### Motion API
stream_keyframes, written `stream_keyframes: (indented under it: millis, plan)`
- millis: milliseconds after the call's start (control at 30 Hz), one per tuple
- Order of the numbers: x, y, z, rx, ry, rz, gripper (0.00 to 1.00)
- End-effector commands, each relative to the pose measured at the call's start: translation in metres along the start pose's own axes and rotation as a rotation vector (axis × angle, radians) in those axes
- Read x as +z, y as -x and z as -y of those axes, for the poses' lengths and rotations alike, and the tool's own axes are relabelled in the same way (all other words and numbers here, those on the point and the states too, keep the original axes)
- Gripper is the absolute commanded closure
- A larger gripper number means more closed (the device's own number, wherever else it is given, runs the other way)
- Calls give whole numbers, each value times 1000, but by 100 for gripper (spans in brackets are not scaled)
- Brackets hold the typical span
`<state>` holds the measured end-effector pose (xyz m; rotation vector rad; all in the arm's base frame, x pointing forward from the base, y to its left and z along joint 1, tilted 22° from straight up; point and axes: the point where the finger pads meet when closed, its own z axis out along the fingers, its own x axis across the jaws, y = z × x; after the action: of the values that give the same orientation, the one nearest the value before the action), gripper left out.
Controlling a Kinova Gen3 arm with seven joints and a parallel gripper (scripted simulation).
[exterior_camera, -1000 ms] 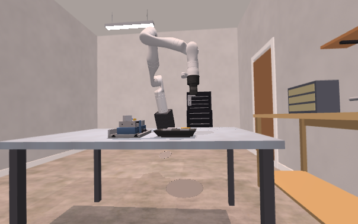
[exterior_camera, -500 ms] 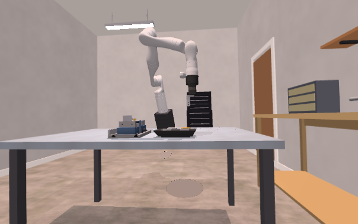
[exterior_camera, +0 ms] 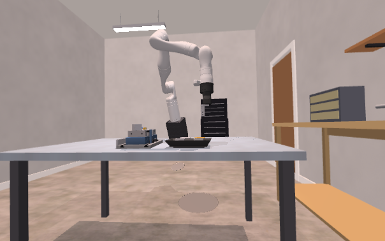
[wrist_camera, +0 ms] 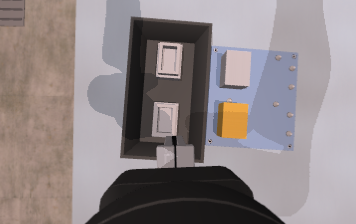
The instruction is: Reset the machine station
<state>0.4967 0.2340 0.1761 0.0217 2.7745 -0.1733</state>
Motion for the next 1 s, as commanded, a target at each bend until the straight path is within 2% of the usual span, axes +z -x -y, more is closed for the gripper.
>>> stream_keyframes:
  millis: [0,700,967]
  plan:
    - [5,-1,0,-1,0,-3,100]
    - [40,0,-2,-1,0,-3,100]
    - [48,0,-2,-1,0,-3,100]
